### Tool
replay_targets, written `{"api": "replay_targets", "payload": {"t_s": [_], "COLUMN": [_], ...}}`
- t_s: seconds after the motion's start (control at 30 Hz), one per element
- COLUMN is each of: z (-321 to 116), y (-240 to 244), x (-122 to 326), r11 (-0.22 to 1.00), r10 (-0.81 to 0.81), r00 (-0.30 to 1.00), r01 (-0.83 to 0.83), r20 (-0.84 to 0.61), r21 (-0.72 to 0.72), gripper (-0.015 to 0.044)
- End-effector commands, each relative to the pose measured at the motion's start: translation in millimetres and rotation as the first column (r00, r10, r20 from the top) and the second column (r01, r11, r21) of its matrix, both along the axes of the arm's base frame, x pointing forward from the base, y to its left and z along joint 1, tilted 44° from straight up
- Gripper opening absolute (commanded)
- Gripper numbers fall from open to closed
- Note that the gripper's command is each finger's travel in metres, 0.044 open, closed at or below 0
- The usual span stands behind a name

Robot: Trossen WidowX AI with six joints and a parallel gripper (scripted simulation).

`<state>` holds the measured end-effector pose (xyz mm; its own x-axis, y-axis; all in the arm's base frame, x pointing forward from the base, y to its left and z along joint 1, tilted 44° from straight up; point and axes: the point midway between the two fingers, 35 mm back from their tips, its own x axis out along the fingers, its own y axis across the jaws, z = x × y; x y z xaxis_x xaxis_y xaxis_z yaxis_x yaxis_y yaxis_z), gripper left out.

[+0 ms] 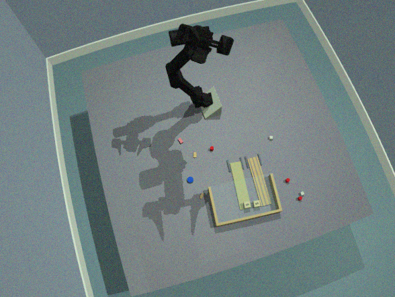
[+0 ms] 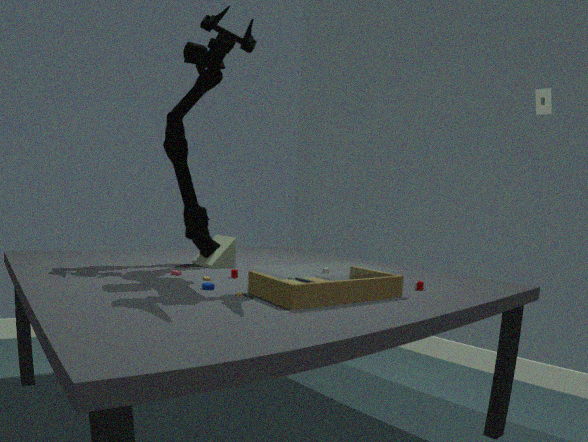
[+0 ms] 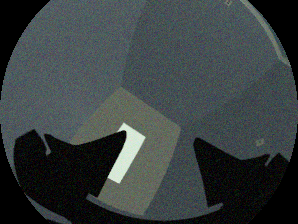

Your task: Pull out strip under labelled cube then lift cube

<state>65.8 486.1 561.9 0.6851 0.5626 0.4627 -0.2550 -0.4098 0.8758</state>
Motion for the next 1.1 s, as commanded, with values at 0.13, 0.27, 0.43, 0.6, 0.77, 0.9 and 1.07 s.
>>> {"api": "replay_targets", "payload": {"t_s": [0.13,0.27,0.43,0.6,0.77,0.9,1.07], "z": [-37.9,-84.8,-147.0,-209.5,-267.8,-311.7,-363.3], "y": [6.2,3.4,-15.5,-49.9,-95.0,-137.4,-196.9], "x": [33.5,72.9,120.7,162.2,193.3,210.6,222.5], "r11": [0.965,0.843,0.585,0.258,-0.074,-0.322,-0.592], "r10": [-0.117,-0.212,-0.264,-0.244,-0.173,-0.097,0.003], "r00": [0.990,0.961,0.911,0.869,0.850,0.853,0.879], "r01": [0.131,0.273,0.412,0.487,0.493,0.461,0.387], "r20": [0.075,0.179,0.316,0.431,0.498,0.513,0.478], "r21": [-0.227,-0.464,-0.698,-0.835,-0.867,-0.827,-0.707], "gripper": [0.0400,0.0400,0.0400,0.0400,0.0400,0.0400,0.0400]}}
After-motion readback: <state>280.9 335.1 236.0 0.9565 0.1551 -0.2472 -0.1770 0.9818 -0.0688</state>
